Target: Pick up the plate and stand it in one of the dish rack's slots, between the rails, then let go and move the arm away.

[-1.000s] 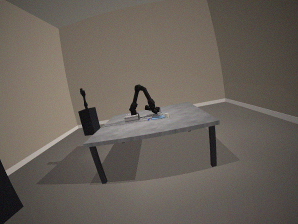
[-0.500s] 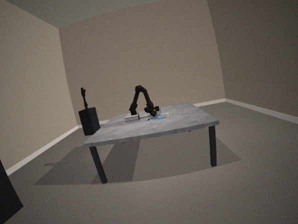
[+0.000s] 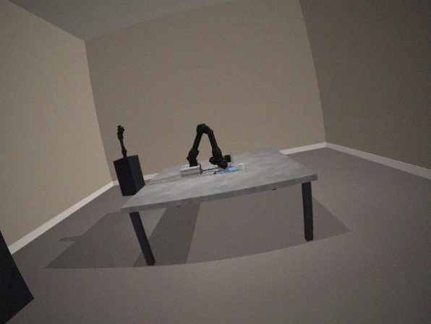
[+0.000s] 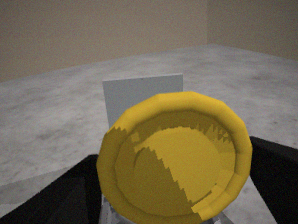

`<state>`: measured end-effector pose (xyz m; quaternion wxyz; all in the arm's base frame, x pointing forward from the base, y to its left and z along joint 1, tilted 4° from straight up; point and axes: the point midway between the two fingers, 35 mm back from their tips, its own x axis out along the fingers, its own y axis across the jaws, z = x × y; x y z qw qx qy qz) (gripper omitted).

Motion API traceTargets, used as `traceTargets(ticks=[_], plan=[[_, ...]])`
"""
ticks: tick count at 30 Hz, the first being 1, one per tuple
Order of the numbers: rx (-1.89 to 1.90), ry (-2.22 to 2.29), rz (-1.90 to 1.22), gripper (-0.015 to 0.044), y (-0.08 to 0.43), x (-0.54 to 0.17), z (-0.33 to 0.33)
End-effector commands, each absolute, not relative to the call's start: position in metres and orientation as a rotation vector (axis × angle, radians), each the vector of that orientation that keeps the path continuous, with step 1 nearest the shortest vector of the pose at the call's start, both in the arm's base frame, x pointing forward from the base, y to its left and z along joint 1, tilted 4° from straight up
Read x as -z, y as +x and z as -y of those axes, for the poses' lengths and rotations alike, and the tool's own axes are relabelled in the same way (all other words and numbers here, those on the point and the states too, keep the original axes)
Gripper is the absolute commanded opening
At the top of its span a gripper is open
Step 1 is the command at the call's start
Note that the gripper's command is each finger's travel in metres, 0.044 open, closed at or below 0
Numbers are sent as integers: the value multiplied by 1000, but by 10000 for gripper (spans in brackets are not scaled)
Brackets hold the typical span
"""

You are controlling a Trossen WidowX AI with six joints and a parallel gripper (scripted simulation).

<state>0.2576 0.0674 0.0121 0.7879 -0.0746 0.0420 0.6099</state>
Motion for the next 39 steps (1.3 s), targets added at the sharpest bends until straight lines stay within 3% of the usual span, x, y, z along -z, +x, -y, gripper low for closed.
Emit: traceTargets(ticks=[1,39], plan=[[-1314,-146,-95,0,256,-6,-72],[-1313,-178,-85,0,262,5,-105]])
